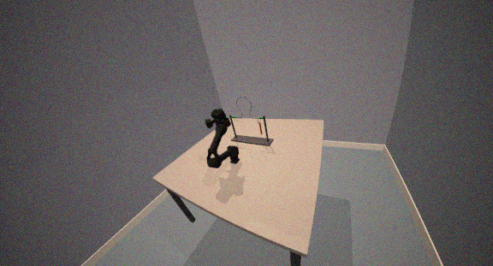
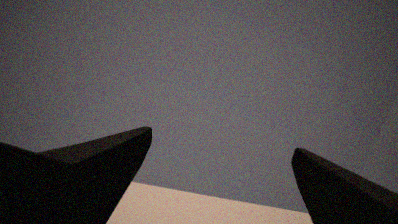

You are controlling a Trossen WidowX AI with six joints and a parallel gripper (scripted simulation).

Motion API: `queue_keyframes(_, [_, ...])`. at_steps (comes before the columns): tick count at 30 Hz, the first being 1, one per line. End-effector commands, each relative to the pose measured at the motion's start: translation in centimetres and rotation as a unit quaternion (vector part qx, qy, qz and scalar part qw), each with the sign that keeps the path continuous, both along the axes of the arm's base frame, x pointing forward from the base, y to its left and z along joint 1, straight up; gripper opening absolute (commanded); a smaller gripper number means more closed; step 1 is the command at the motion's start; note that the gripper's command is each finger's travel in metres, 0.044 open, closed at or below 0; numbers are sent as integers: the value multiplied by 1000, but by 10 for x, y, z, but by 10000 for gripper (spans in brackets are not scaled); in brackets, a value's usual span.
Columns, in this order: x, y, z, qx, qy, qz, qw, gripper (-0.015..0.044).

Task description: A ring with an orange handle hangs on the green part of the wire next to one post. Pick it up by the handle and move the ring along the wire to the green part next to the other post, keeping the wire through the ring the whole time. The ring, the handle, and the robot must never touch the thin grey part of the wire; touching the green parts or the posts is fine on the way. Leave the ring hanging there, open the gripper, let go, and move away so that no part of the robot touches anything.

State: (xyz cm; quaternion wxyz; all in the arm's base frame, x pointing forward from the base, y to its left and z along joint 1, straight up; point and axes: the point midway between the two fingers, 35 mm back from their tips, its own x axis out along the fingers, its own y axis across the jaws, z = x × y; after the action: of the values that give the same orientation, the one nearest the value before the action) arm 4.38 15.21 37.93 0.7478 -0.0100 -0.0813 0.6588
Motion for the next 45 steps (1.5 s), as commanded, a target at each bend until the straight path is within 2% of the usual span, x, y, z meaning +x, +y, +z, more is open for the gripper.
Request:
queue_keyframes(1, [2,0,-1,0,1,-3,1000,374])
queue_keyframes(9, [100,-21,-35,0,50,-133,990,164])
queue_keyframes(16, [169,-70,-82,6,98,-254,962,160])
queue_keyframes(23, [208,-133,-138,20,145,-369,918,160])
queue_keyframes(33, [206,-212,-213,44,208,-506,836,160])
queue_keyframes(45, [159,-271,-292,90,278,-638,712,160])
